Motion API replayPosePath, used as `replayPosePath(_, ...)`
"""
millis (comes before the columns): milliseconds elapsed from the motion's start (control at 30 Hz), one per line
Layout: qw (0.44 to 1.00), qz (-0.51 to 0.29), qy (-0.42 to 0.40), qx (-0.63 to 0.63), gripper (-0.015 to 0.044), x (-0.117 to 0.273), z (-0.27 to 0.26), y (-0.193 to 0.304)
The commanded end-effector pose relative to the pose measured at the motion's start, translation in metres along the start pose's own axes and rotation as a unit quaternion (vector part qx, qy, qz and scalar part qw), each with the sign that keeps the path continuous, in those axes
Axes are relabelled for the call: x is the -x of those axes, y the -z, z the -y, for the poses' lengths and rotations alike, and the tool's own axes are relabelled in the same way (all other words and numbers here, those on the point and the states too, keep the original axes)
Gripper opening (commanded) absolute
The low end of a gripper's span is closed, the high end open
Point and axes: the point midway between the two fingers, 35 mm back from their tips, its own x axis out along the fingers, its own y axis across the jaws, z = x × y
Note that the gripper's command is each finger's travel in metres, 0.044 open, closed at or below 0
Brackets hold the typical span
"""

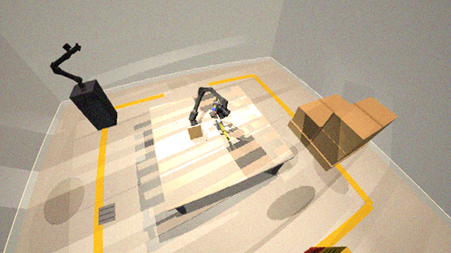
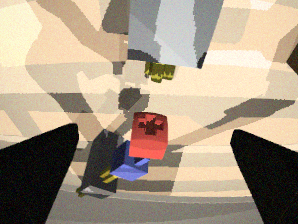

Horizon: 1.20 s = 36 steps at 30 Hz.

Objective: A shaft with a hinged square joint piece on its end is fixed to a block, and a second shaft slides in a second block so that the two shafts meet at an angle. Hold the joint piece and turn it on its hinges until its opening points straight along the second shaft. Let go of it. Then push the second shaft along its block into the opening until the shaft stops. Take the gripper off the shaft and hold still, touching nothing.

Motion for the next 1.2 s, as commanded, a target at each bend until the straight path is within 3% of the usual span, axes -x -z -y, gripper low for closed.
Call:
replayPosePath(0, 0.998, 0.014, 0.004, 0.055, 0.044, 0.006, -0.001, -0.016)
replayPosePath(567, 0.94, 0.081, 0.039, 0.33, 0.044, 0.038, -0.003, -0.087)
replayPosePath(1167, 0.799, 0.132, 0.116, 0.576, 0.044, 0.076, 0.005, -0.165)
